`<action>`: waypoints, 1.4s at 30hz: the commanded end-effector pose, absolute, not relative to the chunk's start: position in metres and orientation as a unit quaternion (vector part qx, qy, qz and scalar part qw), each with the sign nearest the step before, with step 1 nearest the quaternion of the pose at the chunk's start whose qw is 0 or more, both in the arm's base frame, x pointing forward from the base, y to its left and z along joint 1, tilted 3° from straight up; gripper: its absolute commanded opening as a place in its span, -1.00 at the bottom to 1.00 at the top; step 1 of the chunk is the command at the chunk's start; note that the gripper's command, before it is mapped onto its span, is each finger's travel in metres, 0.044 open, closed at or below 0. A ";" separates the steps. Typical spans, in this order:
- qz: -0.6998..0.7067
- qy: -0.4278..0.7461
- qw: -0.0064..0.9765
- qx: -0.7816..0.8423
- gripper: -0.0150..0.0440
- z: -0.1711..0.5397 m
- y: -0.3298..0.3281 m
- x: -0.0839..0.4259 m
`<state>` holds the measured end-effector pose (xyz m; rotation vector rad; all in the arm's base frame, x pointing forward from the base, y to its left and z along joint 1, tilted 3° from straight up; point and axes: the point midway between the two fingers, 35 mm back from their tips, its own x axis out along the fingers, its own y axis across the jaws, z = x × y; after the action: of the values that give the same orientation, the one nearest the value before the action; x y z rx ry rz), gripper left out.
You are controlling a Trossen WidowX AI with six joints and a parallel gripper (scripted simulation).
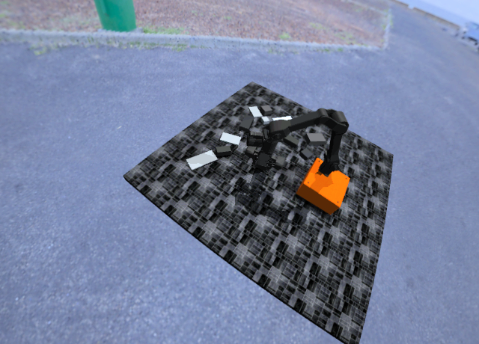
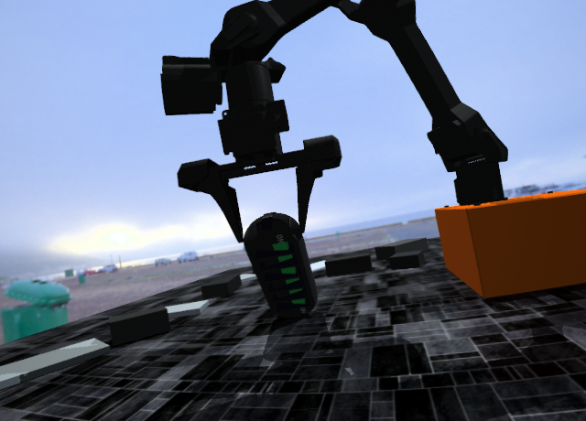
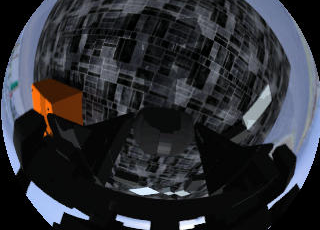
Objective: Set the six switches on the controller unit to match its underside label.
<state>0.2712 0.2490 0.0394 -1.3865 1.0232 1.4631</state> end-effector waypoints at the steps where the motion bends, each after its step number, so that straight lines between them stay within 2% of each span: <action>1: 0.585 0.416 0.425 -0.552 0.65 0.033 0.251 0.271; 42: 0.586 0.415 0.425 -0.551 0.65 0.012 0.274 0.263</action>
<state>0.2622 0.2757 0.0186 -1.3820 1.0155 1.4703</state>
